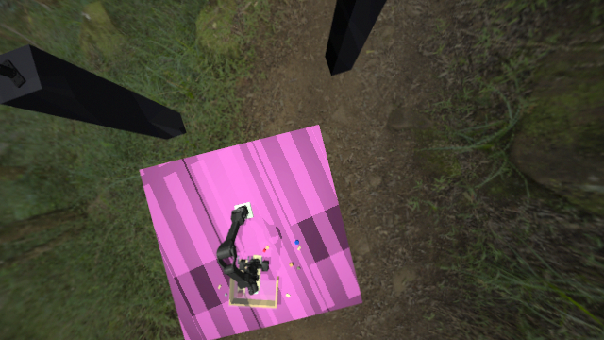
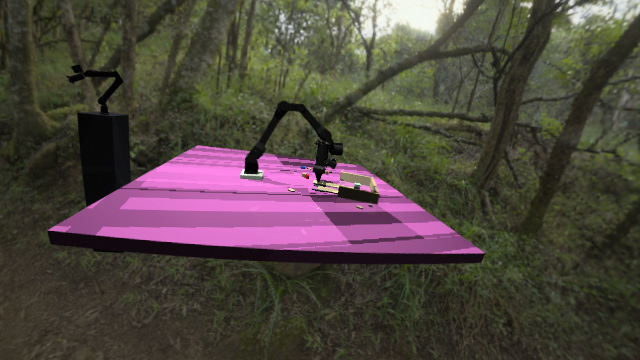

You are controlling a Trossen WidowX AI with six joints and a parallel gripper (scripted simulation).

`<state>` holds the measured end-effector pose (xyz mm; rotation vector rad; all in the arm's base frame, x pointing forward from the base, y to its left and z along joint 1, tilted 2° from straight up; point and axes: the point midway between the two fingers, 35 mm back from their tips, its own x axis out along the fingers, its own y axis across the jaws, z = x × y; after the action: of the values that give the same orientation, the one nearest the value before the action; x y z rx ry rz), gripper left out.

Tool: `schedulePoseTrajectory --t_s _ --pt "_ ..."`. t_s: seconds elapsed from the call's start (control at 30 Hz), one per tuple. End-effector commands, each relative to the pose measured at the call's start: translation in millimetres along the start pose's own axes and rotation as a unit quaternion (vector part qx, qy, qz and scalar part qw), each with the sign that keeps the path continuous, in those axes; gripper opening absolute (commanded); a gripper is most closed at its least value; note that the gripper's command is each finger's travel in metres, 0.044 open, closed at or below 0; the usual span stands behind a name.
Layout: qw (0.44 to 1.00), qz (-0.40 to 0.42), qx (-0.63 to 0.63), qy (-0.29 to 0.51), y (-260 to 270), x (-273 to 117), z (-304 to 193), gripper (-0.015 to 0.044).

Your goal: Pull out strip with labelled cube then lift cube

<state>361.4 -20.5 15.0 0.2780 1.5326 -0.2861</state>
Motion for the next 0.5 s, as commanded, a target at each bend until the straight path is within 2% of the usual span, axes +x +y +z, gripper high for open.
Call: schedulePoseTrajectory --t_s 0.0,0.47 --pt "1.000 -0.001 0.000 0.012 0.7 5.5 -12.0 0.0000" --pt "1.000 -0.001 0.000 0.013 0.9 5.6 -33.7 0.0000"
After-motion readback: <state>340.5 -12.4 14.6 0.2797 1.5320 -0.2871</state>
